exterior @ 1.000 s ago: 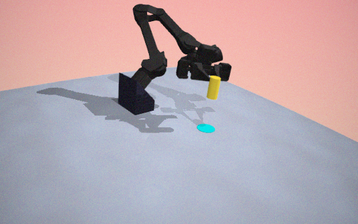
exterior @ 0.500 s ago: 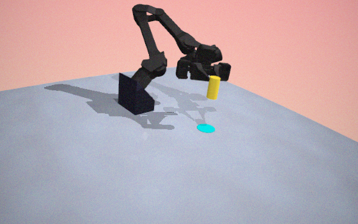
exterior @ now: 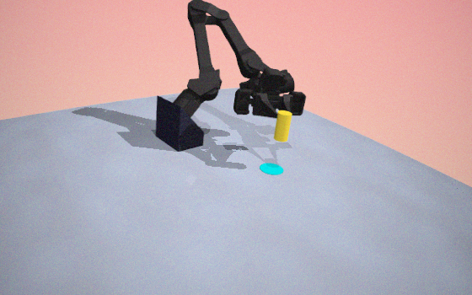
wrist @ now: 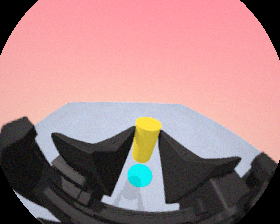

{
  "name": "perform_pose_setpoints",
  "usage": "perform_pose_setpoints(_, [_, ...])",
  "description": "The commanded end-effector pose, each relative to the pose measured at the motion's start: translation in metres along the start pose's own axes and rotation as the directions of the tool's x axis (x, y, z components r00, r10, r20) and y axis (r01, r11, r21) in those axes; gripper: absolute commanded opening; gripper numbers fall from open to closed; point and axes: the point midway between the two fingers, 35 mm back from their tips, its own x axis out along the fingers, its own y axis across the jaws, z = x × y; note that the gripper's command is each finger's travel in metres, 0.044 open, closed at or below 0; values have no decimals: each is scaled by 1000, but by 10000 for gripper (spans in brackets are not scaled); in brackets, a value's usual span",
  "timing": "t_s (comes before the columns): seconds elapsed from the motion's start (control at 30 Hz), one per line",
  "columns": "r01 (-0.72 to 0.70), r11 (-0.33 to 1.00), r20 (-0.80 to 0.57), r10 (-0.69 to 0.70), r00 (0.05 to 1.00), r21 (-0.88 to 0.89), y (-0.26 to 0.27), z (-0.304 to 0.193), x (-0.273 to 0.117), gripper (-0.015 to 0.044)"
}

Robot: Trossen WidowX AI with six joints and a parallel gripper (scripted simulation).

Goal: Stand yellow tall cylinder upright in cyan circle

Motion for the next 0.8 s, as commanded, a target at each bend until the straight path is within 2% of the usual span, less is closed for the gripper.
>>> perform_pose_setpoints(0.0, [14,1000,2,-14,1000,-5,-3,-12,3,105])
perform_pose_setpoints(0.77, [-3,1000,13,3,1000,-12,-9,-63,4,105])
